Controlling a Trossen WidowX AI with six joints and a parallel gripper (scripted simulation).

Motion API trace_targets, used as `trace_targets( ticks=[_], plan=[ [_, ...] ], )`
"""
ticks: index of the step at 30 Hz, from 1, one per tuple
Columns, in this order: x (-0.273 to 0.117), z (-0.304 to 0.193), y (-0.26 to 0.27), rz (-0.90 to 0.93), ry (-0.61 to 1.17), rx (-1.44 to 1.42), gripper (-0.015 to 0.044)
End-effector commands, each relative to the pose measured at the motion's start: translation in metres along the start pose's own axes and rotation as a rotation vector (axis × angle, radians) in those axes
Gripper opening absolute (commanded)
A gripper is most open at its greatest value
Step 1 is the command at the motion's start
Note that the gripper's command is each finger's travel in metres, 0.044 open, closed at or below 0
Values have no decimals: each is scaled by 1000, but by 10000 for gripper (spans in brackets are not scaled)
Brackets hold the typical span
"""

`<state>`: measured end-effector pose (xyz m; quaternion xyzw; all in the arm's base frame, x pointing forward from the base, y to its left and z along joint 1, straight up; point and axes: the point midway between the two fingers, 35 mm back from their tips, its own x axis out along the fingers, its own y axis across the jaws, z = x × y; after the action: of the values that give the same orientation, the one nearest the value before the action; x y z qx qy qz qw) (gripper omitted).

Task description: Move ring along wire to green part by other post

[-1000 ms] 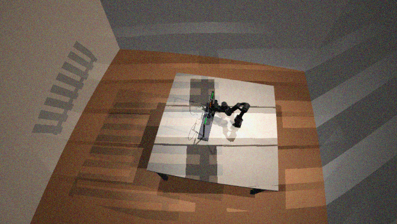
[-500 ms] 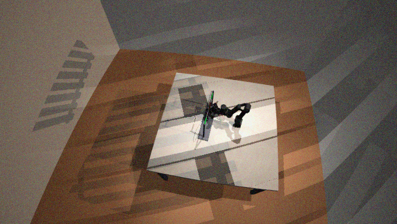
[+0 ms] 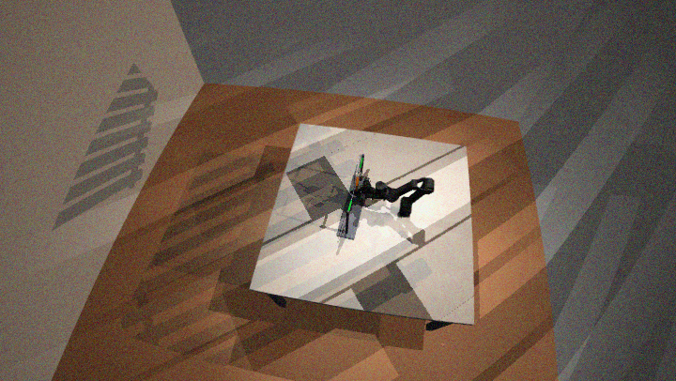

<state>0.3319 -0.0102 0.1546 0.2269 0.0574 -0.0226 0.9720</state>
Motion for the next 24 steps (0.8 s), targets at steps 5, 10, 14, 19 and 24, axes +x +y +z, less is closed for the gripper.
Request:
trace_targets(
  ticks=[5, 10, 14, 19, 24],
  plan=[
    [-12, 7, 25, 31, 75, 132, -150],
    [-23, 10, 43, 56, 150, 234, -150],
    [-32, 15, 56, 83, 211, 317, -150],
    [-44, 23, 72, 126, 289, 422, -150],
    [-55, 33, 86, 179, 367, 526, -150]
  ],
)
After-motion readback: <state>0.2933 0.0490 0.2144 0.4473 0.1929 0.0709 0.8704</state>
